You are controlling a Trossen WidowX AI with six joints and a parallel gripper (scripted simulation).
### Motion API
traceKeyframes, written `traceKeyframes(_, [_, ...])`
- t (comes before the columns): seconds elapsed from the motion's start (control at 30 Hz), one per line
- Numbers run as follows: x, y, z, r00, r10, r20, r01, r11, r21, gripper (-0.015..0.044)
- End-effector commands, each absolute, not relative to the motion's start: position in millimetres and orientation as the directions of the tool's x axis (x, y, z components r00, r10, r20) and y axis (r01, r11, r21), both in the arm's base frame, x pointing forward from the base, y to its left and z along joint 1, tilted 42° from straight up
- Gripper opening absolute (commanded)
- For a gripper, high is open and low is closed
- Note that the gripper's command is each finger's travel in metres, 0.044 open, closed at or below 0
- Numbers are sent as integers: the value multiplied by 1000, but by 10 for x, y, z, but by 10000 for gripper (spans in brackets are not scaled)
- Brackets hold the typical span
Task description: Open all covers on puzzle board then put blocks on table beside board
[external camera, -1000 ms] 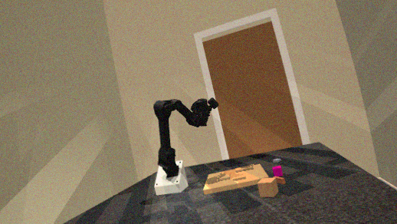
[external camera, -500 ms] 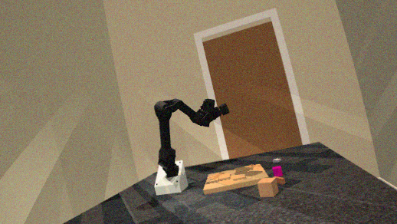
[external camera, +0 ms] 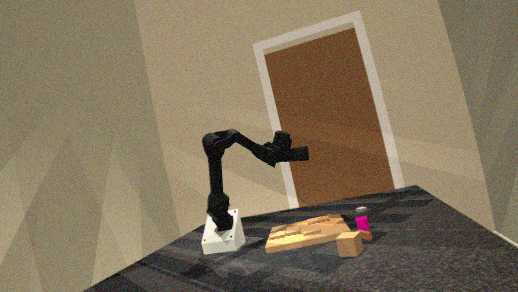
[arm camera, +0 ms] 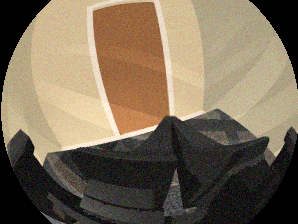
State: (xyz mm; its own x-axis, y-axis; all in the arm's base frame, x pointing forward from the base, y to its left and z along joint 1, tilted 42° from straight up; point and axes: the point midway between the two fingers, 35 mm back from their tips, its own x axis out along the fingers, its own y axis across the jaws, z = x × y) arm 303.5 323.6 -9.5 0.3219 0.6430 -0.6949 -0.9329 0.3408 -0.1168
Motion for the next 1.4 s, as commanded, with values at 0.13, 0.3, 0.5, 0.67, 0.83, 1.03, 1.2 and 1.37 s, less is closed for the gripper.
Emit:
traceKeyframes(0.13, [3237,2894,-161,377,509,-774,-867,488,-102,0])
traceKeyframes(0.3, [3328,2654,-208,395,415,-820,-815,569,-105,0])
traceKeyframes(0.5, [3408,2354,-248,402,297,-866,-745,657,-121,0])
traceKeyframes(0.67, [3451,2097,-265,397,196,-897,-680,719,-144,0])
traceKeyframes(0.83, [3474,1836,-266,382,94,-919,-612,771,-176,0])
traceKeyframes(1.03, [3477,1521,-246,353,-27,-935,-530,818,-224,0])
traceKeyframes(1.2, [3459,1261,-211,320,-126,-939,-462,844,-271,0])
traceKeyframes(1.37, [3425,1005,-160,280,-221,-934,-397,859,-323,0])
